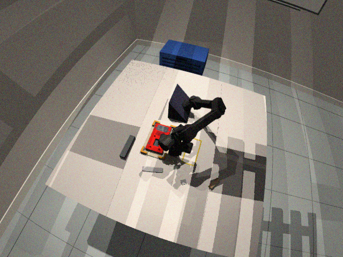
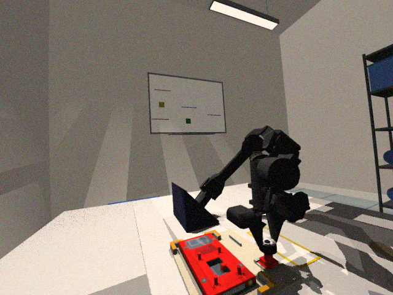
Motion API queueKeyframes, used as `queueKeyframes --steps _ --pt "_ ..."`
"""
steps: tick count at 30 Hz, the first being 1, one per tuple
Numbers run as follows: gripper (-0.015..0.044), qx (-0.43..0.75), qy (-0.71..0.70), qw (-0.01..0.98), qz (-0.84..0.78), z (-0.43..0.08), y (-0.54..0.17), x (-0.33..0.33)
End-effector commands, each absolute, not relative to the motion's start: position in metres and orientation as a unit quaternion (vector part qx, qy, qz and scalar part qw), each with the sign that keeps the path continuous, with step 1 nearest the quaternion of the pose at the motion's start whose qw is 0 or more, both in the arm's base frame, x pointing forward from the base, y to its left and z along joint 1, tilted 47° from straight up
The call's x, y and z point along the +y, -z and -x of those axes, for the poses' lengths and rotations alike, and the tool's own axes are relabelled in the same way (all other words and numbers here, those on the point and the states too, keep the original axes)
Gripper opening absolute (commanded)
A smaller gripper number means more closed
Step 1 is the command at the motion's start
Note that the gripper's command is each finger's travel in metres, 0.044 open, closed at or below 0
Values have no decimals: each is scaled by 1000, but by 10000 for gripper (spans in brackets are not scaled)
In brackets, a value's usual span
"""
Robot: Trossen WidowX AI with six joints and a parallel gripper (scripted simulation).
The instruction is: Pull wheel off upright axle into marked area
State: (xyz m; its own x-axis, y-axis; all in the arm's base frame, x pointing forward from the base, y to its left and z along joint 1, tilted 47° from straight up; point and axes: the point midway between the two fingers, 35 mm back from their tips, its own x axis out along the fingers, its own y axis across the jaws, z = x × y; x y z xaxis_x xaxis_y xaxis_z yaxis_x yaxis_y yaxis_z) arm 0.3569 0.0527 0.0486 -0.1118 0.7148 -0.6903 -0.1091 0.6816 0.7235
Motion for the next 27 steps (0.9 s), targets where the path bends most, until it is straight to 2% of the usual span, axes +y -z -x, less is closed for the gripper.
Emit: queueKeyframes --steps 1,27 --pt "0 666 -327 631 -225 -359 -52 48" --pt "0 666 -327 631 -225 -359 -57 42"
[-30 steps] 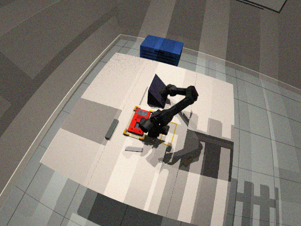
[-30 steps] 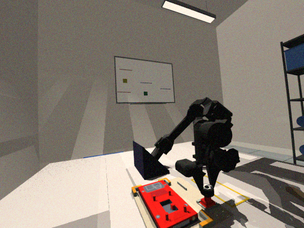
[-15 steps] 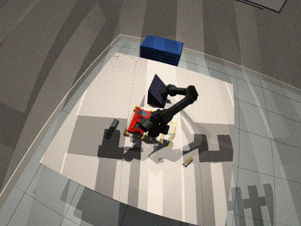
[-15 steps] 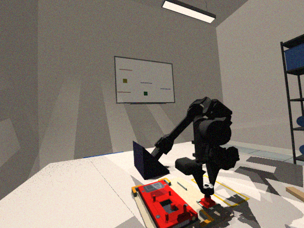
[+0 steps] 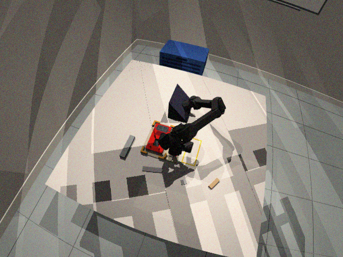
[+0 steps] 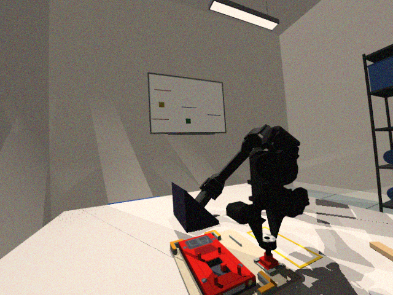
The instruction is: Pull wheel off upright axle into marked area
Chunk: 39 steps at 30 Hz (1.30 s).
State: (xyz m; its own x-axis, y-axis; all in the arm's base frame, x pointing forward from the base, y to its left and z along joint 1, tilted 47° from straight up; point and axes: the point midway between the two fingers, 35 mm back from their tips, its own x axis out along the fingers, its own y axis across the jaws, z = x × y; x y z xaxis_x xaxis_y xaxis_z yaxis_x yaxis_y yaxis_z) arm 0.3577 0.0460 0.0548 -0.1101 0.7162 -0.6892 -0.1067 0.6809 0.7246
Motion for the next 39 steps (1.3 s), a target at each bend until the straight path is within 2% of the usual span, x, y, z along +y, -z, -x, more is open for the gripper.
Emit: queueKeyframes --steps 1,39 --pt "0 666 -327 631 -225 -359 -58 42" --pt "0 666 -326 632 -226 -364 -87 13"
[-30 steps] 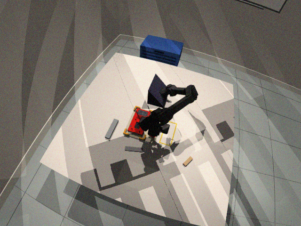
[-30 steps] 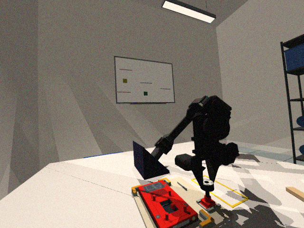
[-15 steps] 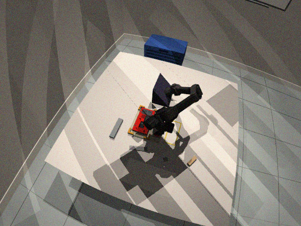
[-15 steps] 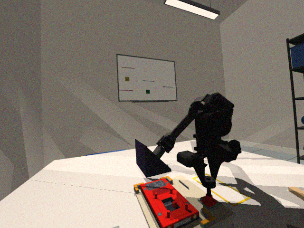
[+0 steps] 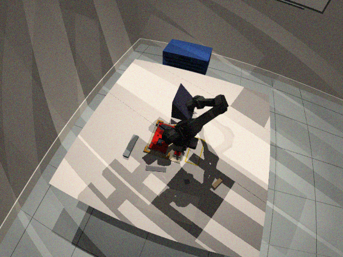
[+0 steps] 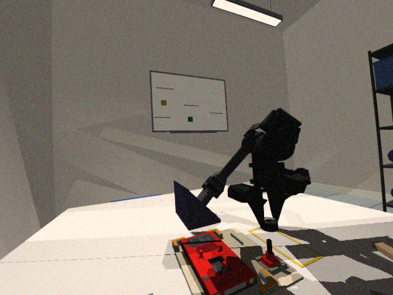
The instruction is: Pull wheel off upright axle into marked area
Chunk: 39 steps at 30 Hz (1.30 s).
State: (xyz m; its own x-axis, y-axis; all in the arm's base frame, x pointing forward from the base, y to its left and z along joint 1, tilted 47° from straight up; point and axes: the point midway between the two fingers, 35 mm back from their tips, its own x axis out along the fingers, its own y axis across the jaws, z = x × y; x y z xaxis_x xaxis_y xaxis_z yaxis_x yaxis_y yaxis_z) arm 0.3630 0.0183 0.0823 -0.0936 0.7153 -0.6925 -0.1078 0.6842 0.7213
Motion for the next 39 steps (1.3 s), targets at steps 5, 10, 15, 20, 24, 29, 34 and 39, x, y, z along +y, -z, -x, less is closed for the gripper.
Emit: queueKeyframes --steps 5,10,15,20,24,29,34,39 --pt "0 665 -325 633 -228 -357 -92 24" --pt "0 665 -325 633 -228 -348 -105 33" --pt "0 665 -325 632 -228 -338 -118 42" --pt "0 666 -326 632 -228 -327 -130 50" --pt "0 666 -326 631 -228 -318 -139 57" --pt "0 666 -326 630 -228 -306 -150 64" --pt "0 667 -327 630 -228 -295 -159 71" --pt "0 667 -327 630 -228 -295 -157 73"
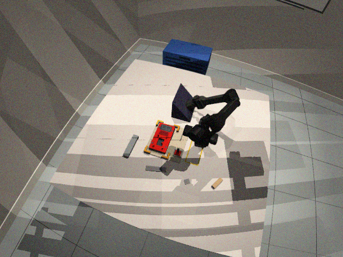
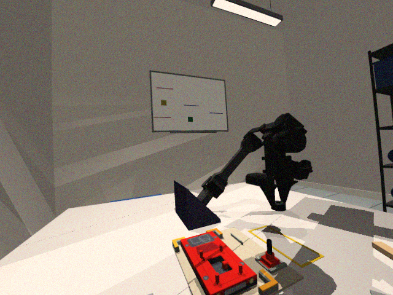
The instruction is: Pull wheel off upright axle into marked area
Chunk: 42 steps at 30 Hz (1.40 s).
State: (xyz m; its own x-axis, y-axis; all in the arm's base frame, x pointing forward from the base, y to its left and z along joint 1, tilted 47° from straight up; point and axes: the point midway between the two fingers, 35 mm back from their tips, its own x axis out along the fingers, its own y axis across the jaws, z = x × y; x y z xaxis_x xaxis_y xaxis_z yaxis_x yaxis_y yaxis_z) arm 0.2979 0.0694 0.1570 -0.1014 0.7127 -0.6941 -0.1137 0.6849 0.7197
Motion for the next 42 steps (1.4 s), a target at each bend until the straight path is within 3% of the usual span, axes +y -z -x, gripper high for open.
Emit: queueKeyframes --steps 1,32,42 --pt "0 667 -327 630 -228 -295 -156 74" --pt "0 666 -328 630 -229 -284 -88 146" --pt "263 667 -328 630 -226 -285 -90 142"
